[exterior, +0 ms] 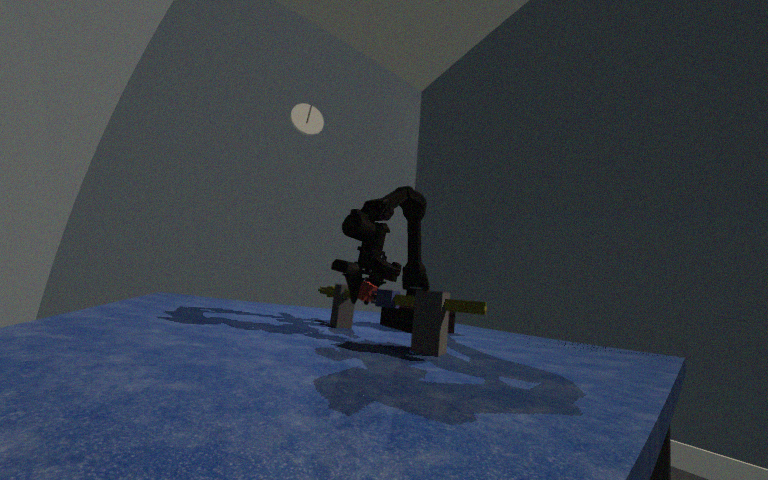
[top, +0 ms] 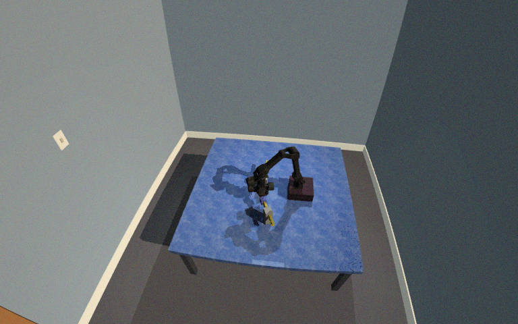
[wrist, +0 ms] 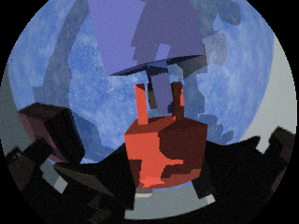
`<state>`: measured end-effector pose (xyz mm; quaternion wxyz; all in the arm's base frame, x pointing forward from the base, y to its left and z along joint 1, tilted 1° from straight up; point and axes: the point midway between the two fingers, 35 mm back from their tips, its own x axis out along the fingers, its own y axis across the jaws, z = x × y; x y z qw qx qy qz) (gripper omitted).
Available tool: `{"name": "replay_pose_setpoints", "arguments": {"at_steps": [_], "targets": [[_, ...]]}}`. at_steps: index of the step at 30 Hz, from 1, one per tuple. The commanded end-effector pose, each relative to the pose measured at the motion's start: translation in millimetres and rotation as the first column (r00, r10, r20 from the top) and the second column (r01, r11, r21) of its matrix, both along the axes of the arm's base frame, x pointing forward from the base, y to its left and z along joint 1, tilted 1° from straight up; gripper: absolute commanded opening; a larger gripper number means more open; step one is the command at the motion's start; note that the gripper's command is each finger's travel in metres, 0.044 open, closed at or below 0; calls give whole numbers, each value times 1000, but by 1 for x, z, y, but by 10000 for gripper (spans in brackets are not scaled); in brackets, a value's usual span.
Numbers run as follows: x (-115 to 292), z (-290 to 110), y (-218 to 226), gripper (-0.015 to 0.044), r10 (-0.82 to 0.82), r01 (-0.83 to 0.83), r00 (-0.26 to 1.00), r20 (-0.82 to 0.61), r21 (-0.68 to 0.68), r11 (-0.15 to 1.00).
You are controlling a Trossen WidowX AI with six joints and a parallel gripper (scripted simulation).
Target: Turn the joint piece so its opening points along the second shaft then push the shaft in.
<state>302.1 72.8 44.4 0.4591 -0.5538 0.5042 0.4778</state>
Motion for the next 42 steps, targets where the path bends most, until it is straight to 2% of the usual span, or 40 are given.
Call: {"name": "replay_pose_setpoints", "arguments": {"at_steps": [1, 22, 42], "targets": [[-2, -4, -1, 0, -47, 48, 999, -6, 73, 996], [-11, -18, -1, 0, -220, 217, 975, -31, 356, 909], [-11, -17, -1, 0, -215, 211, 976, -28, 357, 910]]}}
